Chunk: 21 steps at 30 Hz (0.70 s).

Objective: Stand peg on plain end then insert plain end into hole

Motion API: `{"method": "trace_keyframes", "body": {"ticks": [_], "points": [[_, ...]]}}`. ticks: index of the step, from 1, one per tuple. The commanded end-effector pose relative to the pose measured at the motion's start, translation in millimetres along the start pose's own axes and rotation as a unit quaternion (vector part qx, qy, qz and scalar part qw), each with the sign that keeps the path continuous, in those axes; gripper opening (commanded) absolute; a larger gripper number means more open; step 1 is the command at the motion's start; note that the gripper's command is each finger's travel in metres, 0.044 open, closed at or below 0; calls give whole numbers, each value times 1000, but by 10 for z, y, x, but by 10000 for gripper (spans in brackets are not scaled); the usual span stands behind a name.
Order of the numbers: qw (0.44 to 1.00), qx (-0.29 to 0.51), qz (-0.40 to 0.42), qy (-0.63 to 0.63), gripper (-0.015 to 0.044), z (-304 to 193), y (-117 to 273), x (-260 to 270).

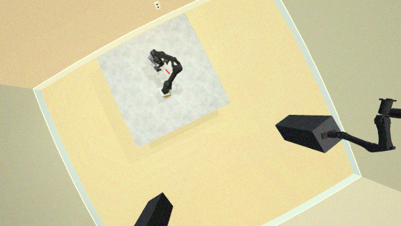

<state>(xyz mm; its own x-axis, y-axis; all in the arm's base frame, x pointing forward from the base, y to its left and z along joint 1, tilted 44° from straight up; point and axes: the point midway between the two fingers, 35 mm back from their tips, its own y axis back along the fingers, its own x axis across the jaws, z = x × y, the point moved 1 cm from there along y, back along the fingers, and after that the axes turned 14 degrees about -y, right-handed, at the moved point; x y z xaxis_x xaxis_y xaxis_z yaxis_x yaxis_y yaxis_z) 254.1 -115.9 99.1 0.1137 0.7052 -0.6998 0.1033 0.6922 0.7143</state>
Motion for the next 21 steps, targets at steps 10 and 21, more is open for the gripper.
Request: {"method": "trace_keyframes", "body": {"ticks": [10, 21], "points": [[1000, 2, 3, -7, 440, 10, -160, 31], [1000, 2, 3, -7, 440, 19, -338, 34]]}}
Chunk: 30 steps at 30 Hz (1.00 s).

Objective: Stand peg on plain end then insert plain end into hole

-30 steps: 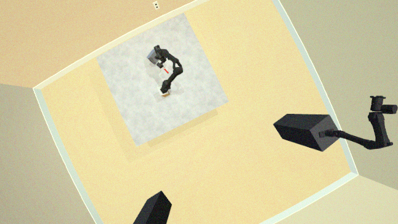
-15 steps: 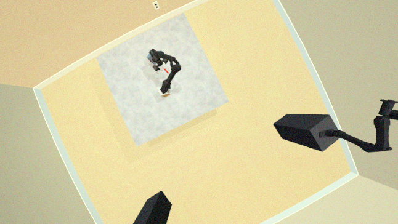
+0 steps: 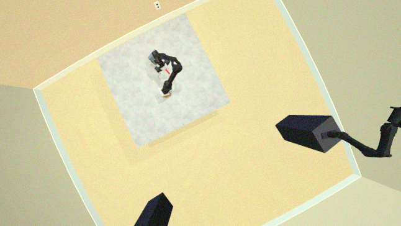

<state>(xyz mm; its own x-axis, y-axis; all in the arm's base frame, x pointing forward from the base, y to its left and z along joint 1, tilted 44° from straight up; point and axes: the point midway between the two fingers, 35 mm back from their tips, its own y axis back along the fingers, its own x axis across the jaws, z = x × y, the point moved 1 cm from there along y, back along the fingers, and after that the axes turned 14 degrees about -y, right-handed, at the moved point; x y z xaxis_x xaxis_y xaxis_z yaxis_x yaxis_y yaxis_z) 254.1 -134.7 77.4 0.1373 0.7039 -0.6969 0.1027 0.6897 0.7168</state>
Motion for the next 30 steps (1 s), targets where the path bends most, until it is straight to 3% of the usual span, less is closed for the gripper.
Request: {"method": "trace_keyframes", "body": {"ticks": [1, 28, 30], "points": [[1000, 2, 1, 5, 440, -9, -70, 13], [1000, 2, -2, 5, 440, -39, -470, -12], [1000, 2, -2, 5, 387, -39, -470, -12]]}}
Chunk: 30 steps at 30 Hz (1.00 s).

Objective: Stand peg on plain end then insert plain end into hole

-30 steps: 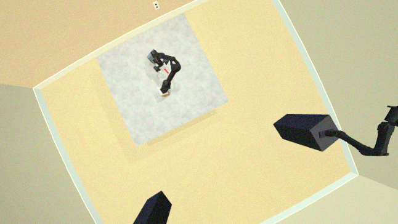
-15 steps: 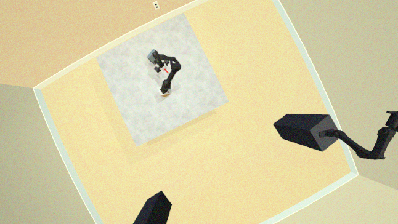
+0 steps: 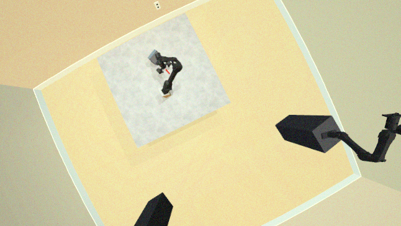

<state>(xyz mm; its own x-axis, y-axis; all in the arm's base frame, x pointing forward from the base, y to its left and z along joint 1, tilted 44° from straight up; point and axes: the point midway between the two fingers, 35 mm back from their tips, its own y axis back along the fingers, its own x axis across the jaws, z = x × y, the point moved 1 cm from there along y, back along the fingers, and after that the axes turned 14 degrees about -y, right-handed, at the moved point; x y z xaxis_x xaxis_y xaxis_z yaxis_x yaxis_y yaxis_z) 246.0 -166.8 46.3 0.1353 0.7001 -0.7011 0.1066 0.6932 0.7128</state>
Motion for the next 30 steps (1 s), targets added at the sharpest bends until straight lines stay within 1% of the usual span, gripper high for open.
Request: {"method": "trace_keyframes", "body": {"ticks": [1, 10, 11, 19, 28, 30], "points": [[1000, 0, 1, 4, 361, -8, -17, 9], [1000, 0, 1, 4, 125, -8, -17, 9], [1000, 0, 1, 4, 110, -8, -17, 9], [1000, 0, 1, 4, 110, -8, -17, 9], [1000, 0, 1, 4, 50, -8, -17, 9], [1000, 0, 1, 4, 49, -8, -17, 9]]}}
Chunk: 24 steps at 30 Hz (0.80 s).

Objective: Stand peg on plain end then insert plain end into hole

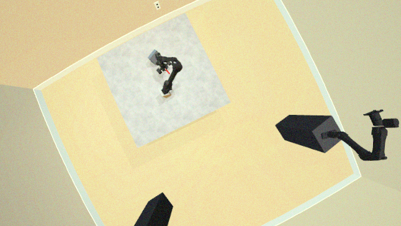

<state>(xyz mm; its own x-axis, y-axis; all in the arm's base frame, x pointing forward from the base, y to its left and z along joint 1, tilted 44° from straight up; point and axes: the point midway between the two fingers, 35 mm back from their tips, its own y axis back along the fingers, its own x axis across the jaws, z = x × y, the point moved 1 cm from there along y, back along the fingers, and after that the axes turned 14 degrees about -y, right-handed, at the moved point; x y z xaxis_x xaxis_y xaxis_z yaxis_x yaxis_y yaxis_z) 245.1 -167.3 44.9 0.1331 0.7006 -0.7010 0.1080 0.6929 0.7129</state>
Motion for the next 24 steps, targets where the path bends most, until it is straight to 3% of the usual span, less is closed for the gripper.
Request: {"method": "trace_keyframes", "body": {"ticks": [1, 24], "points": [[1000, 0, 1, 3, 49, 1, -3, 4], [996, -87, 22, 1, 49, -89, 114, -22]]}}
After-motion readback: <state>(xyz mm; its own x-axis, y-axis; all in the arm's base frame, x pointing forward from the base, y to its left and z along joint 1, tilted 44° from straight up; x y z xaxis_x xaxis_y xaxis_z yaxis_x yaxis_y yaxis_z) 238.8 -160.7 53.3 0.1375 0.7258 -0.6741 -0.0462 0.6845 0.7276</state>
